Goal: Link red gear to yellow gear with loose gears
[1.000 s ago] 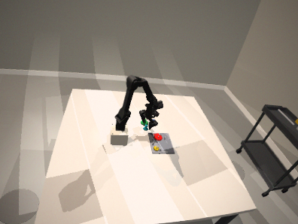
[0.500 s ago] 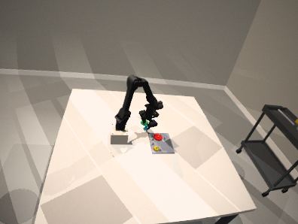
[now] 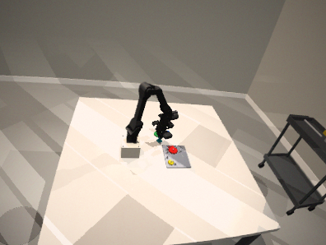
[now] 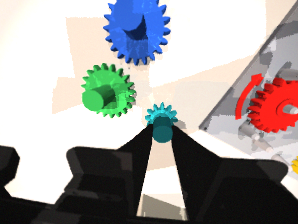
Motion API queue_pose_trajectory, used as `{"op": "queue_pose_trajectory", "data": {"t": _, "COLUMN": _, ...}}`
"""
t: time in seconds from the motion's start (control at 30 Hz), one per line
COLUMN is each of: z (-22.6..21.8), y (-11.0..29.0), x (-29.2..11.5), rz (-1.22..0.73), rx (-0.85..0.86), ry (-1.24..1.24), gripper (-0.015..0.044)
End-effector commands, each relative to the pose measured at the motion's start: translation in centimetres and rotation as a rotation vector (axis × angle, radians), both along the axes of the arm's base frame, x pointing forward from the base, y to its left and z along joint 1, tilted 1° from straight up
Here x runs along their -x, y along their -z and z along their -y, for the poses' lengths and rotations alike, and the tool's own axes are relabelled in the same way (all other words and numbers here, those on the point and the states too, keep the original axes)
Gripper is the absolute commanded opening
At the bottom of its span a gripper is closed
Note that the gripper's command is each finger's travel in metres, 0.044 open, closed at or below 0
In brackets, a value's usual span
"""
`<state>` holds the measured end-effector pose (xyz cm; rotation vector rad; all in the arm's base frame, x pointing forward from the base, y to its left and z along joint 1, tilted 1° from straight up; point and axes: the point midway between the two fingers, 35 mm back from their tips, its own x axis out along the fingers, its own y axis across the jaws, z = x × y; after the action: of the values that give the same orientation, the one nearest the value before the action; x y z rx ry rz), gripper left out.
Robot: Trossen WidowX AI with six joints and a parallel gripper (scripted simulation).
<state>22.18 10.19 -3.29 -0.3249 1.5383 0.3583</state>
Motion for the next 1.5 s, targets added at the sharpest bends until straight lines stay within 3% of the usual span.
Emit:
{"op": "queue_pose_trajectory", "data": {"t": 0.0, "z": 0.0, "y": 0.0, "x": 0.0, "rz": -0.001, "rx": -0.001, "ry": -0.003, "gripper": 0.0}}
{"op": "queue_pose_trajectory", "data": {"t": 1.47, "z": 0.0, "y": -13.9, "x": 0.8, "rz": -0.001, "rx": -0.001, "ry": -0.003, "gripper": 0.0}}
